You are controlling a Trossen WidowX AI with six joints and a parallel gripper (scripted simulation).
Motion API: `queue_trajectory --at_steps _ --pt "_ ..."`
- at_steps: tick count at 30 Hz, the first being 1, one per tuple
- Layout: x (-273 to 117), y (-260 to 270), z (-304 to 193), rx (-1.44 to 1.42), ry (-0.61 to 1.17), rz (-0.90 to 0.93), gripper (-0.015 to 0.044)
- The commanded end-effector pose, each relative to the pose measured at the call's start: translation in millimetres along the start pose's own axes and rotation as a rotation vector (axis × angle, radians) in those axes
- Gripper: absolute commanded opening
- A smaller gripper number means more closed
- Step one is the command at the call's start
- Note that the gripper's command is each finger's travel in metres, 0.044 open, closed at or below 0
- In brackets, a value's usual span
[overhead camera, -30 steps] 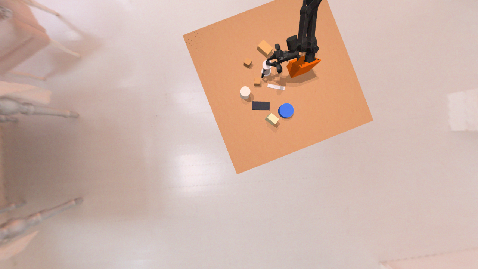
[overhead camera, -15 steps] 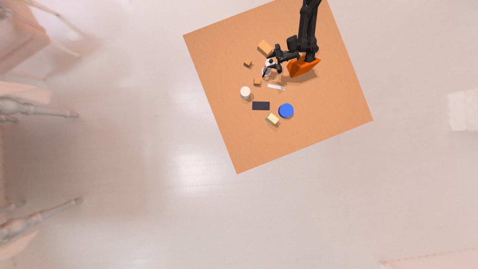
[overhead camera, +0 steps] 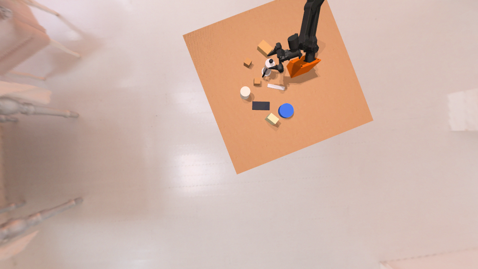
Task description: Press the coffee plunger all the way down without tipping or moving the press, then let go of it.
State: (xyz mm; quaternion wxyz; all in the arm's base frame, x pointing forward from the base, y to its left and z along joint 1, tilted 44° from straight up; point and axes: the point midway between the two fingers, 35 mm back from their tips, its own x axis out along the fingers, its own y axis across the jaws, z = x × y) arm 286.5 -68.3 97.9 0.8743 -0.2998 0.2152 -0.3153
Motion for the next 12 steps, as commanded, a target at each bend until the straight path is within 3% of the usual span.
queue_trajectory --at_steps 1,5,12 --pt "-23.1 -4.1 23.9 0.015 -0.001 -0.004 0.0440" --pt "-49.4 -15.1 38.9 0.003 -0.005 -0.014 0.0440" --pt "-50.5 -15.8 39.3 0.003 -0.005 -0.015 0.0440"
